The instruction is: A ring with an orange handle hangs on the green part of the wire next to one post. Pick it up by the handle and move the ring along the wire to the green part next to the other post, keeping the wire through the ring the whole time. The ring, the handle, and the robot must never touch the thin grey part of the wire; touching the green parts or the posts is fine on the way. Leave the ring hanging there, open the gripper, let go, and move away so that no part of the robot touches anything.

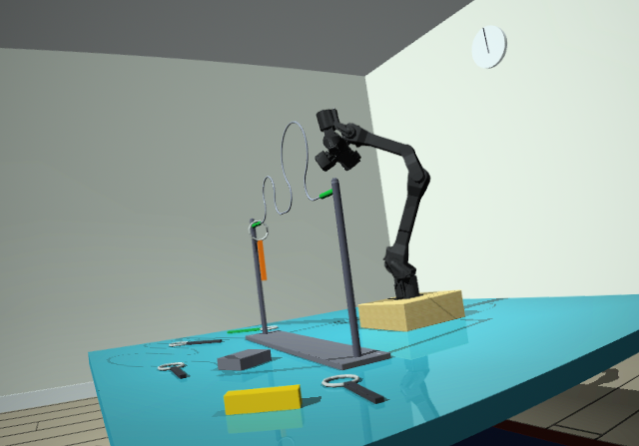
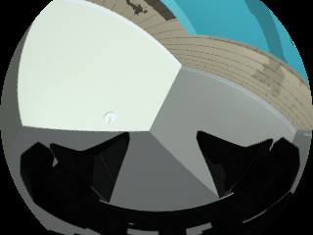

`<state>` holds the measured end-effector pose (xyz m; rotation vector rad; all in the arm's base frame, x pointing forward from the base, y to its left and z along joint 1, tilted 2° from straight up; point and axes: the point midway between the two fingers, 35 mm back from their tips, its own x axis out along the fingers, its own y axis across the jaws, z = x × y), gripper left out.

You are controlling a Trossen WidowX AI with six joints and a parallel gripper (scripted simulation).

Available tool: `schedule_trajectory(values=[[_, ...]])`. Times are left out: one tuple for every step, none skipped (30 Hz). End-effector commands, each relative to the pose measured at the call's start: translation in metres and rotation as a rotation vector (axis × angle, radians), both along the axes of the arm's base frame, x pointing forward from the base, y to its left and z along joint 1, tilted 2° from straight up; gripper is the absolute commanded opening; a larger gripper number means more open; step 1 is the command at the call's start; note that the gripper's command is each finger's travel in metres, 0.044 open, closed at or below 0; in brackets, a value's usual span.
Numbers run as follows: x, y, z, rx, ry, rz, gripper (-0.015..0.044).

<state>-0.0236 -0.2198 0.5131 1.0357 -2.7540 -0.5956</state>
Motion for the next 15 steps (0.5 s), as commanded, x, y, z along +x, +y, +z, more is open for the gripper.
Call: schedule_trajectory(values=[[0.002,-0.002,-0.001,0.007,0.005,0.007,0.0374],[0.006,-0.009,-0.004,0.029,0.021,0.028,0.0347],[0.014,-0.020,-0.009,0.065,0.049,0.063,0.0321],[0.023,-0.033,-0.016,0.106,0.085,0.106,0.0295],[0.033,-0.046,-0.023,0.146,0.123,0.150,0.0269],[0.042,-0.059,-0.030,0.184,0.162,0.193,0.0242],[0.051,-0.071,-0.038,0.220,0.203,0.236,0.0216],[0.060,-0.083,-0.045,0.255,0.246,0.279,0.0190],[0.069,-0.094,-0.053,0.287,0.290,0.322,0.0164],[0.077,-0.105,-0.061,0.318,0.336,0.365,0.0160],[0.086,-0.116,-0.070,0.347,0.383,0.407,0.0160],[0.094,-0.126,-0.078,0.373,0.433,0.449,0.0160],[0.102,-0.135,-0.087,0.398,0.483,0.490,0.0160],[0.110,-0.144,-0.096,0.421,0.535,0.531,0.0160],[0.118,-0.152,-0.105,0.441,0.589,0.571,0.0160]])
